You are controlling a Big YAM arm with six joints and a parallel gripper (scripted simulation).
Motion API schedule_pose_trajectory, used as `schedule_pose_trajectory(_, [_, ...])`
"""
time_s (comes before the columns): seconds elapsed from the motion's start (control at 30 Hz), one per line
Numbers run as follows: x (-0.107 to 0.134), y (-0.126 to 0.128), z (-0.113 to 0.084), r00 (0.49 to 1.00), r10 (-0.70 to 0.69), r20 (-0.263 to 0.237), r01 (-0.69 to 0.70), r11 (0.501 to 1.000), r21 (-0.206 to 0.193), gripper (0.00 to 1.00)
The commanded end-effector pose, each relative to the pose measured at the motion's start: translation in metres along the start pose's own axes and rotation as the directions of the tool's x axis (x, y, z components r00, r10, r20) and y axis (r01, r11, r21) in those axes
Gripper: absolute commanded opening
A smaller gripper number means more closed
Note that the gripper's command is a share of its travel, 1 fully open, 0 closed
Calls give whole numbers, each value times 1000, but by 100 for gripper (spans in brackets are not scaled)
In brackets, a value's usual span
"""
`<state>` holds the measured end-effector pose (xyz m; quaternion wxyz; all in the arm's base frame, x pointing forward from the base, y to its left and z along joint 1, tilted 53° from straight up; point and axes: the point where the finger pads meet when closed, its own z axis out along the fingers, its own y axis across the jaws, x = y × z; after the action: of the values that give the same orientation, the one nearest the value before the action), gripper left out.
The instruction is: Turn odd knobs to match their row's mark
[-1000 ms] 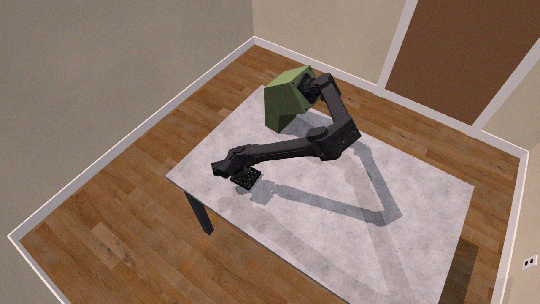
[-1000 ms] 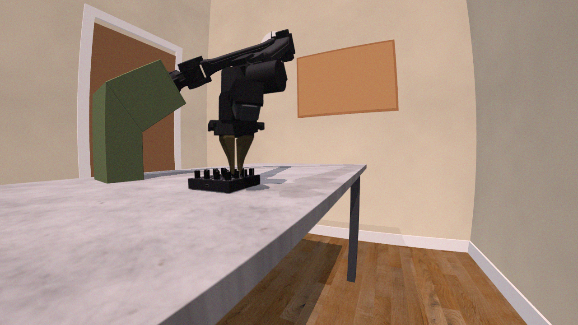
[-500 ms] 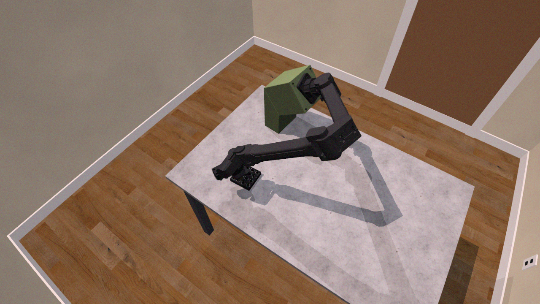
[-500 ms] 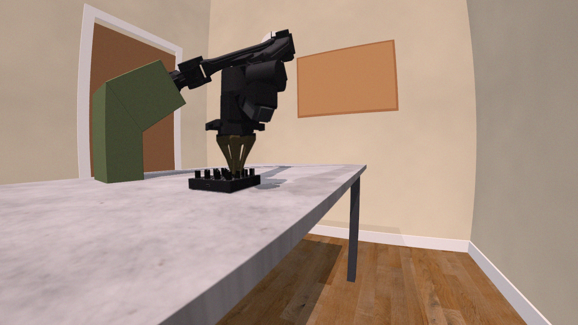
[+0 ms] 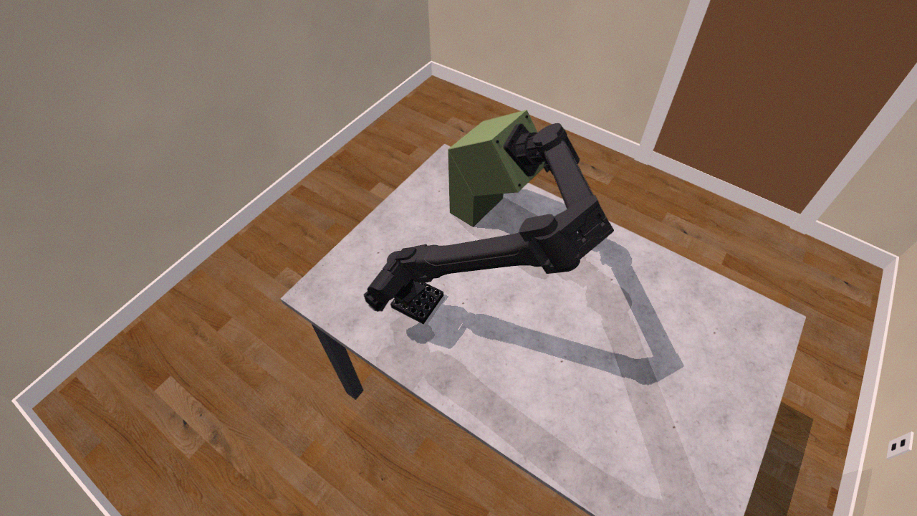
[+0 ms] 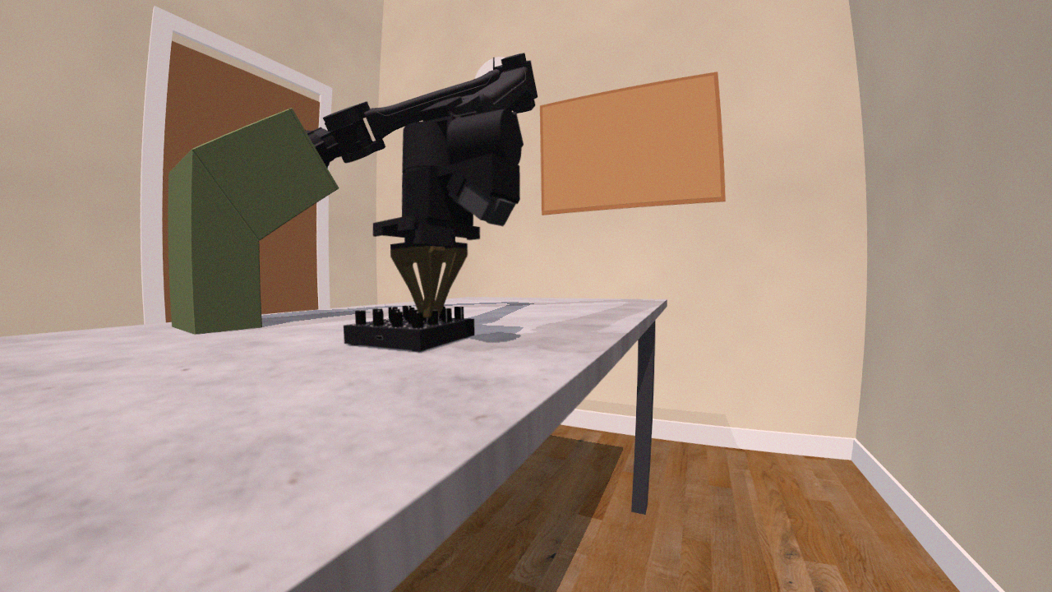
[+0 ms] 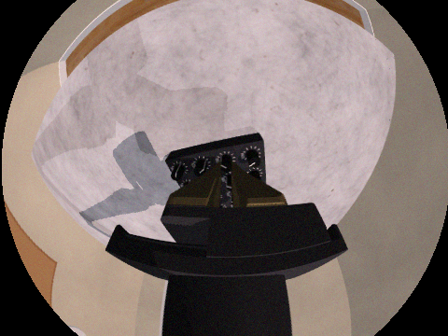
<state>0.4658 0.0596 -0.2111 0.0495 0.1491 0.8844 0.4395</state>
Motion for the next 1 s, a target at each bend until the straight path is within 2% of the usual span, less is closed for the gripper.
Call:
schedule_pose_trajectory(0.0, [-7,6,1,993,-119,7,119,993,-5,9])
schedule_pose_trajectory(0.47, [-7,6,1,980,-201,7,201,980,-4,9])
schedule_pose_trajectory(0.97, [-7,6,1,978,-210,7,210,978,-4,9])
